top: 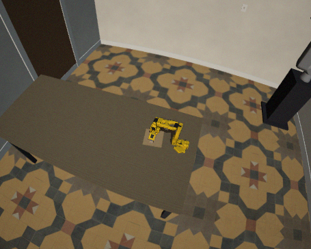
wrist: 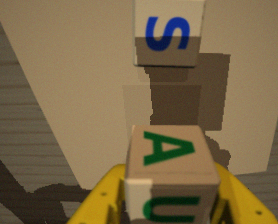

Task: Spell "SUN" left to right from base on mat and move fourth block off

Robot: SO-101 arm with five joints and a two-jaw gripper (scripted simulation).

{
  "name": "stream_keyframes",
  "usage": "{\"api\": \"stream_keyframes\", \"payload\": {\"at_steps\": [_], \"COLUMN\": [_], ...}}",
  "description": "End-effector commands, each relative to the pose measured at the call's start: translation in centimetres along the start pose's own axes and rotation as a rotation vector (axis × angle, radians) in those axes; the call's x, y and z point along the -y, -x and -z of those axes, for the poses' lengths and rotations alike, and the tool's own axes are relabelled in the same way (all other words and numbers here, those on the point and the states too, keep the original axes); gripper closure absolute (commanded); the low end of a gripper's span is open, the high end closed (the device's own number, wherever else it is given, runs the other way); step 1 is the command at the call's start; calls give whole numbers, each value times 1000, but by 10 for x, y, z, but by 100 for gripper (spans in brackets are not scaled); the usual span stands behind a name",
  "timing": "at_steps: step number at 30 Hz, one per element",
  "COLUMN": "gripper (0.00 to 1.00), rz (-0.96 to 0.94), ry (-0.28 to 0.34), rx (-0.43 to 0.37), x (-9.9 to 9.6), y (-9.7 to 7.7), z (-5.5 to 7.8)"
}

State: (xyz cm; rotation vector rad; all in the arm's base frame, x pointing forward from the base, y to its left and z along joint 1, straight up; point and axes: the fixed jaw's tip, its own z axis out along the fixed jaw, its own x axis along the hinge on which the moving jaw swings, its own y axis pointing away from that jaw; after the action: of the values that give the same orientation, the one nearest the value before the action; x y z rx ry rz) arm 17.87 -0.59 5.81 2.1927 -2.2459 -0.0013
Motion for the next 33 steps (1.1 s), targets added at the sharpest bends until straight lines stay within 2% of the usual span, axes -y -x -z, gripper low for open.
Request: {"api": "stream_keyframes", "payload": {"at_steps": [1,33], "gripper": [100,100], "rz": [1,1], "ry": [-76,-76], "rx": [1,1], "x": [7,8], "y": [-1,-1], "z": [11,-1]}}
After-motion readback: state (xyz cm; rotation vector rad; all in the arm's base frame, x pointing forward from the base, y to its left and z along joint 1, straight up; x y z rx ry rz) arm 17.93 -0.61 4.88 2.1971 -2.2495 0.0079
